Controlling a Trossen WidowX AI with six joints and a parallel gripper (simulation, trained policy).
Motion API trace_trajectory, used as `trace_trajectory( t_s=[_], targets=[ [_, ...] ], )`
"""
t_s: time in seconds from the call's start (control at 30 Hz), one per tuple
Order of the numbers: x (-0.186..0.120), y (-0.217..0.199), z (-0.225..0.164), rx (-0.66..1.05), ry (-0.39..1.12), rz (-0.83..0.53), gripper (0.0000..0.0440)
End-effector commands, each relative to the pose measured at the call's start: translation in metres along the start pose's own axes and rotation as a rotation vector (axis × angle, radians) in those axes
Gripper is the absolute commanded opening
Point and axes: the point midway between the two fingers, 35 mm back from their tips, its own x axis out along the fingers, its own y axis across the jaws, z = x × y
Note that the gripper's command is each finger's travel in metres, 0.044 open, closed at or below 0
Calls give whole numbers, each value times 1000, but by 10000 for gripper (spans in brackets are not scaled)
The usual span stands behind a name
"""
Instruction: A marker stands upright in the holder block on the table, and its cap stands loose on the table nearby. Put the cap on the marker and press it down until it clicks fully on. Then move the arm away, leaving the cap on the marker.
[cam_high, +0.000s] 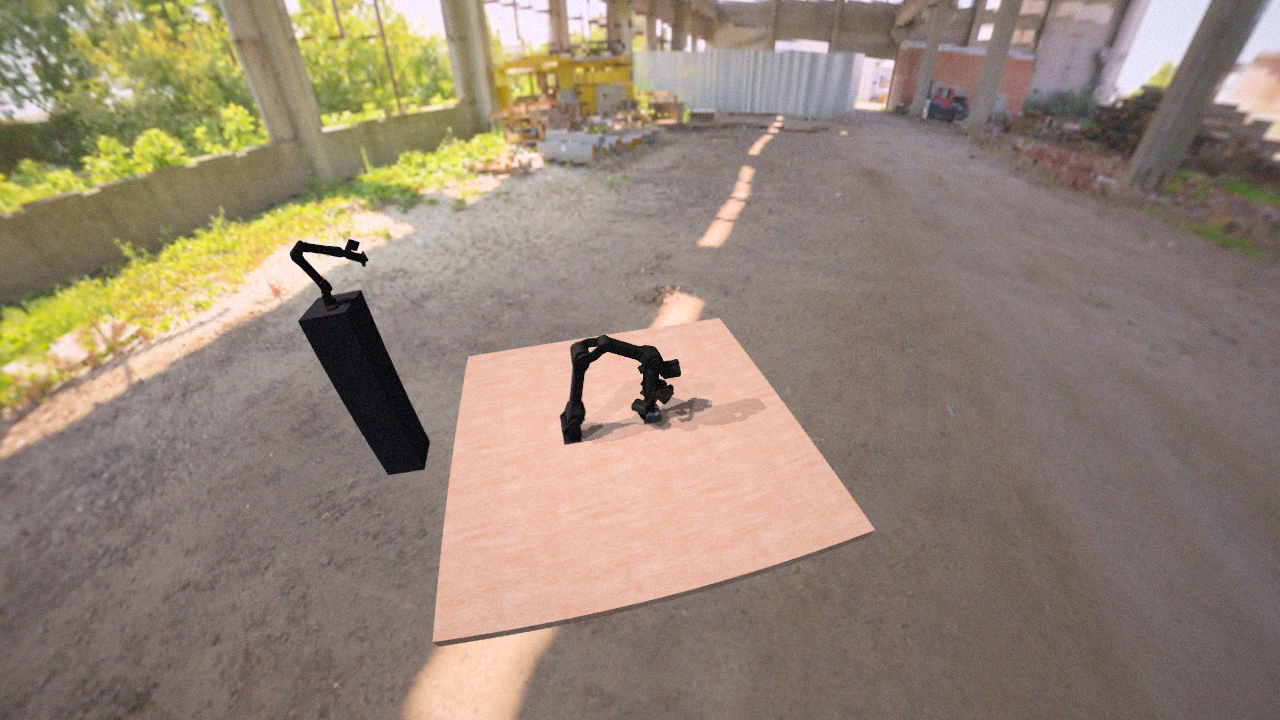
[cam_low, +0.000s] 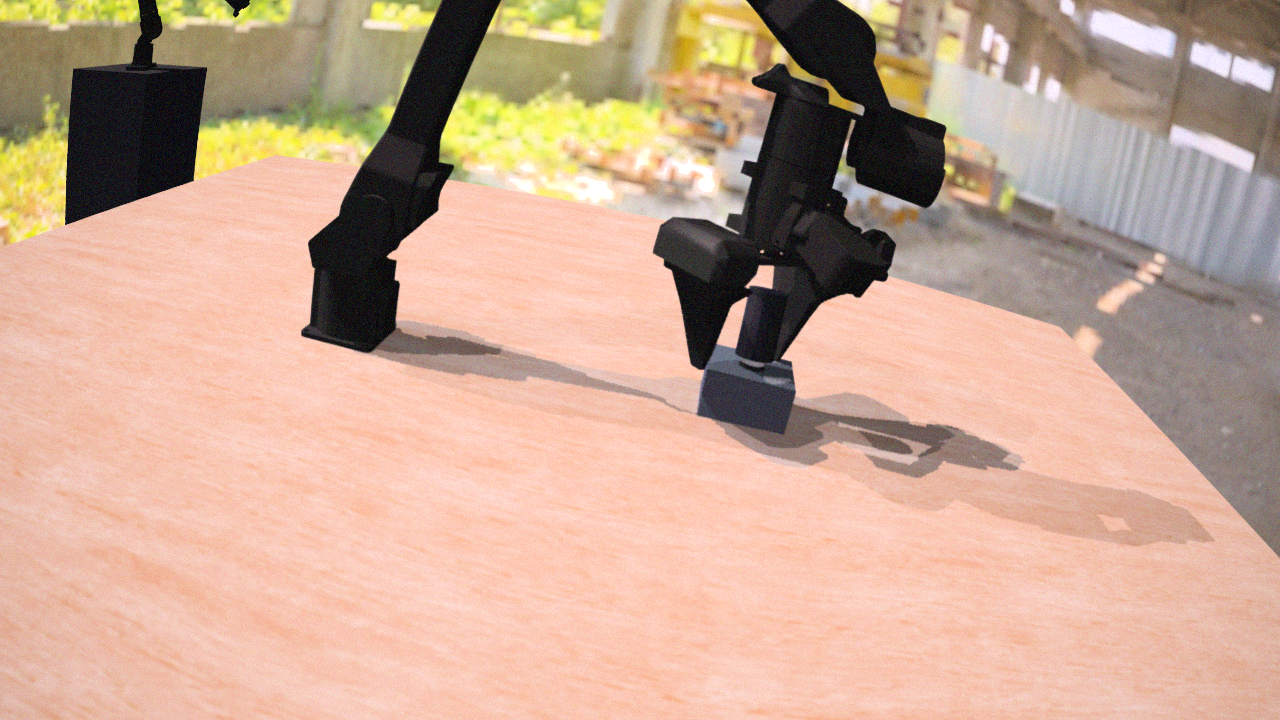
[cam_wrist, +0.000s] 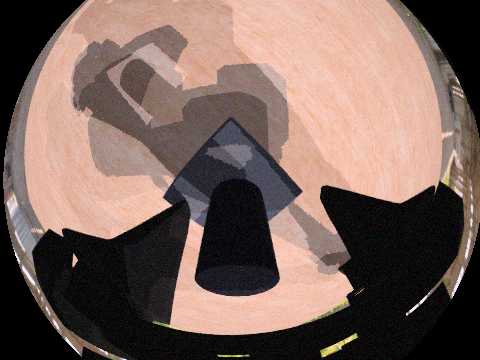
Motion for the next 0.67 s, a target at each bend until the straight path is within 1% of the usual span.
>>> trace_trajectory(
  t_s=[0.0,0.3,0.63],
  targets=[
    [-8,4,0,-8,-23,30,440],
    [-42,7,3,-5,-69,69,440],
    [-63,5,1,-12,-91,95,440]
  ],
)
